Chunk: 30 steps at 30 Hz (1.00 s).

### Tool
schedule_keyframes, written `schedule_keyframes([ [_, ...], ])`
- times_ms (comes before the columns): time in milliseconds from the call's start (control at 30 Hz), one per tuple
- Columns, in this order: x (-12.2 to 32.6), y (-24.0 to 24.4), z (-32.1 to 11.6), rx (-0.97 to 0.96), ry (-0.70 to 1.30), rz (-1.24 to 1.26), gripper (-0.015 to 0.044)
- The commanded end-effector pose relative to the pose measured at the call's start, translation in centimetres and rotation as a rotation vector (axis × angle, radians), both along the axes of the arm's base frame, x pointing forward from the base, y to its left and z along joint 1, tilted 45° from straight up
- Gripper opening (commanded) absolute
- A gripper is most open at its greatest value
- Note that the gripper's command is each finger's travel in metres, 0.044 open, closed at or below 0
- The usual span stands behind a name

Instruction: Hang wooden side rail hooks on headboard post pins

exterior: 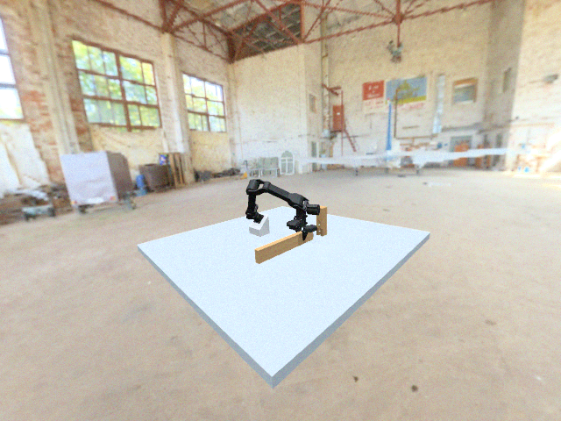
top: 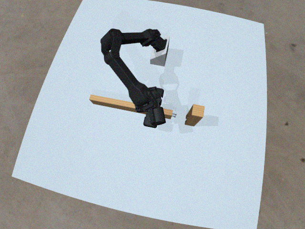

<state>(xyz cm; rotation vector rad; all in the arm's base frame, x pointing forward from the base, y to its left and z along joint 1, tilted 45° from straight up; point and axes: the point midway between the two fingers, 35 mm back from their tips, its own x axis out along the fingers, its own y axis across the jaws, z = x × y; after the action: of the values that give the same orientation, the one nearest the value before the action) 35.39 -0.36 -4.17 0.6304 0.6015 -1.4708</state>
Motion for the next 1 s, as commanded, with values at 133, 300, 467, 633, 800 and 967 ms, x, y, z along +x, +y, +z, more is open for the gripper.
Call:
schedule_keyframes([
  [133,0.1,0.41,0.33,0.001,-0.01,0.002,0.0],
  [300,0.09,0.47,0.38,0.002,-0.01,0.002,0.0],
  [467,0.09,0.53,0.44,0.002,-0.01,0.002,0.0],
  [633,0.09,0.59,0.5,0.002,-0.01,0.002,0.0],
  [800,0.09,0.65,0.56,0.002,-0.01,0.002,0.0],
  [967,0.09,0.71,0.62,0.002,-0.01,0.002,0.0],
])
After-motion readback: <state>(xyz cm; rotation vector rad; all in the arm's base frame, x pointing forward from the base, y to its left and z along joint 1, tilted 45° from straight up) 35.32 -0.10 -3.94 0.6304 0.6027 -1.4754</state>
